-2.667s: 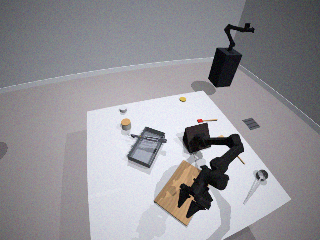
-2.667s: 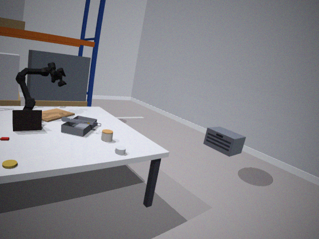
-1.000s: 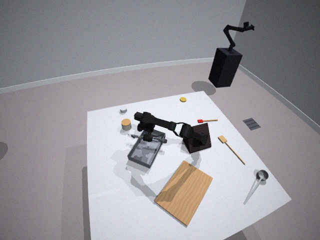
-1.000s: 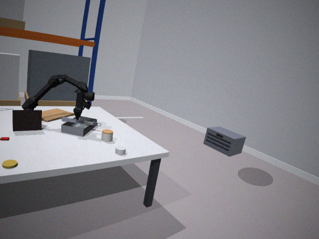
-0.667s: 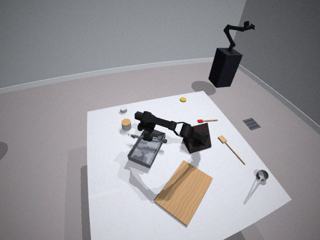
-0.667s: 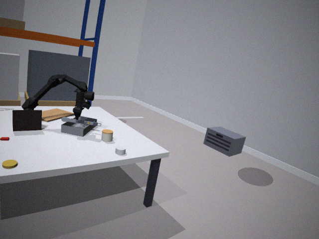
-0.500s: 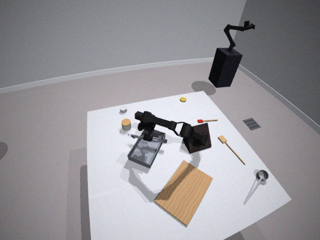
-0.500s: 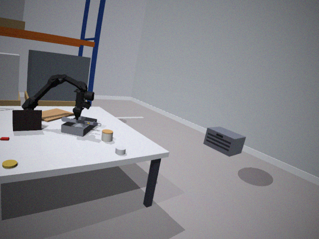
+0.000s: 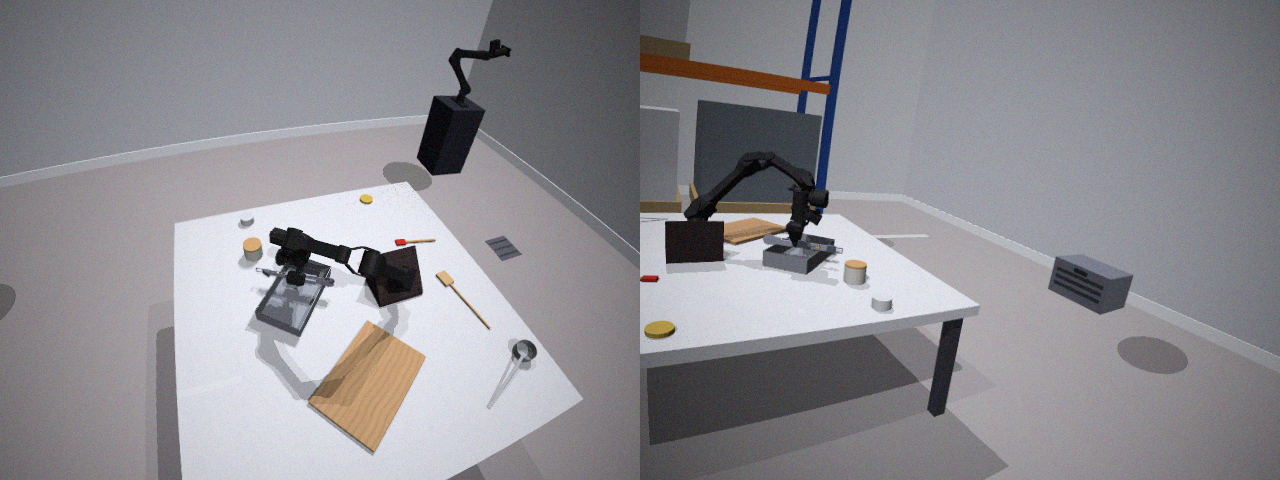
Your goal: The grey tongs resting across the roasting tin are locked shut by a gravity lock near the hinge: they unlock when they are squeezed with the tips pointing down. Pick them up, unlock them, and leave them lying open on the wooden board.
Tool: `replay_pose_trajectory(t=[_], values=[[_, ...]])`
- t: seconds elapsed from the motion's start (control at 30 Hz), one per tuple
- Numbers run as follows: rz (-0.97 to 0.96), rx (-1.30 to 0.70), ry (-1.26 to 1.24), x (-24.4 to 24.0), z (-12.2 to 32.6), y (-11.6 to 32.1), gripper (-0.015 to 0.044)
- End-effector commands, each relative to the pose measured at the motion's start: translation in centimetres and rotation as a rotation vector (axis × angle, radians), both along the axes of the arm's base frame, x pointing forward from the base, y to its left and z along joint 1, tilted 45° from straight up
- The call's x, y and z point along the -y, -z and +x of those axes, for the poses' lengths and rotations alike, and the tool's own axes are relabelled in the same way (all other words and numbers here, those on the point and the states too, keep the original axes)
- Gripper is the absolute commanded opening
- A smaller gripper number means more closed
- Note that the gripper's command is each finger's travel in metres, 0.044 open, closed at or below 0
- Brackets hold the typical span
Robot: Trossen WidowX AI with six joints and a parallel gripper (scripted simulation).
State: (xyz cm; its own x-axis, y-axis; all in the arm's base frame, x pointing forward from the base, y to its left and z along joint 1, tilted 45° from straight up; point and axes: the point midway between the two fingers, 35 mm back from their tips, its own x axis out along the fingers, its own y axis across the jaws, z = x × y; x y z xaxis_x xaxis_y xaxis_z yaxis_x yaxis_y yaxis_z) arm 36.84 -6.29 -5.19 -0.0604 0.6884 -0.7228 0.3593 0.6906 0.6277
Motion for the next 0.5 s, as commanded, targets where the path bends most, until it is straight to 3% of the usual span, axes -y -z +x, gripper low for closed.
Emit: replay_pose_trajectory(t=[0.0,0.47], values=[[0.005,-0.003,0.005,-0.7,0.0,0.6,0.044],[0.007,-0.003,0.005,-2.3,-0.2,2.2,0.044]])
